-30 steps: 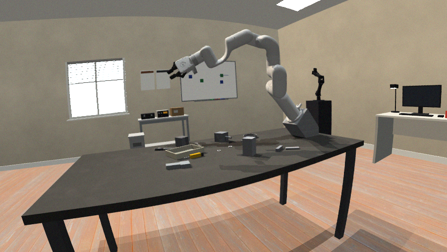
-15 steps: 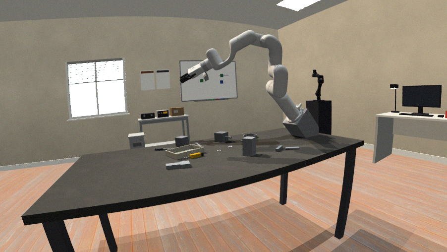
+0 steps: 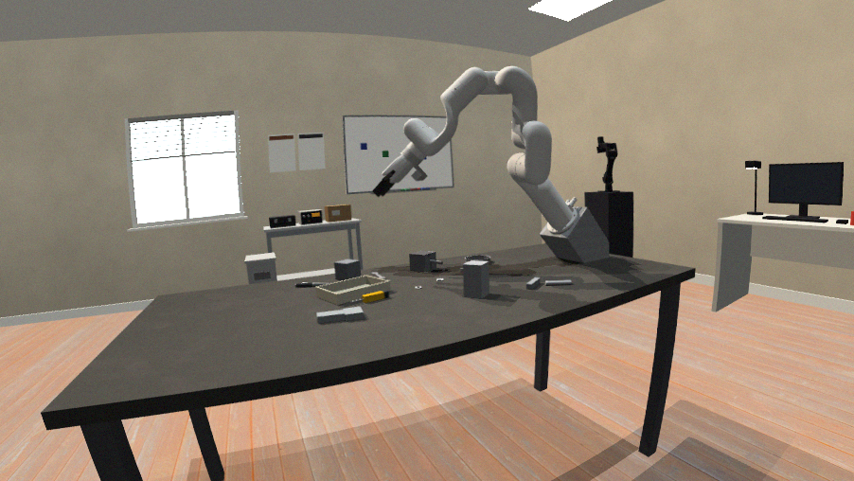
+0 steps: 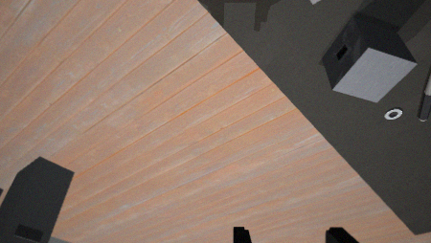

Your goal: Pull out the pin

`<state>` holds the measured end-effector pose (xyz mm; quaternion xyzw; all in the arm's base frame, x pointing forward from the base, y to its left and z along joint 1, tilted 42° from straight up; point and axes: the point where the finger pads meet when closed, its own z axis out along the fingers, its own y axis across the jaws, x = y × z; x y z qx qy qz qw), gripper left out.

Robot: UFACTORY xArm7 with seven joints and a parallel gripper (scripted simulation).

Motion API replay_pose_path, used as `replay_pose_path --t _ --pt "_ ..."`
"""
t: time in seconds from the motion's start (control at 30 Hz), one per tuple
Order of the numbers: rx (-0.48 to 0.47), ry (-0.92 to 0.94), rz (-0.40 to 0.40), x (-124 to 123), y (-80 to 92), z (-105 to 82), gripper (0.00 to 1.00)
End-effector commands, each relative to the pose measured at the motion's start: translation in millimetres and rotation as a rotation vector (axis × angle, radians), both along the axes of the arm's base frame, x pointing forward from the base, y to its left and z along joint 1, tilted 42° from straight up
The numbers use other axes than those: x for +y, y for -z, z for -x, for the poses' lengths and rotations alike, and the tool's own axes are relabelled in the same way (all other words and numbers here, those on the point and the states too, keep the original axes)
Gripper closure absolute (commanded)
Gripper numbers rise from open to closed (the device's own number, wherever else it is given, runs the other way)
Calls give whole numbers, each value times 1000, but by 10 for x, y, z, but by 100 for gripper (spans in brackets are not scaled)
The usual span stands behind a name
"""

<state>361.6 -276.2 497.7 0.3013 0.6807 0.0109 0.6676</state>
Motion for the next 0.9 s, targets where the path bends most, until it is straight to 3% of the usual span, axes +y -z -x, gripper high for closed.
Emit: replay_pose_path --t 0.0,0.2,0.4,0.47,0.57,0.87 --pt "134 -83 -226 162 478 -17 57" --pt "242 -106 -371 473 1093 -20 57" --pt "364 -134 -489 760 1542 34 57" --pt "364 -134 -489 760 1542 34 57" --pt "455 -164 -558 878 1708 70 57" --pt "566 -185 -623 1108 2010 165 57"
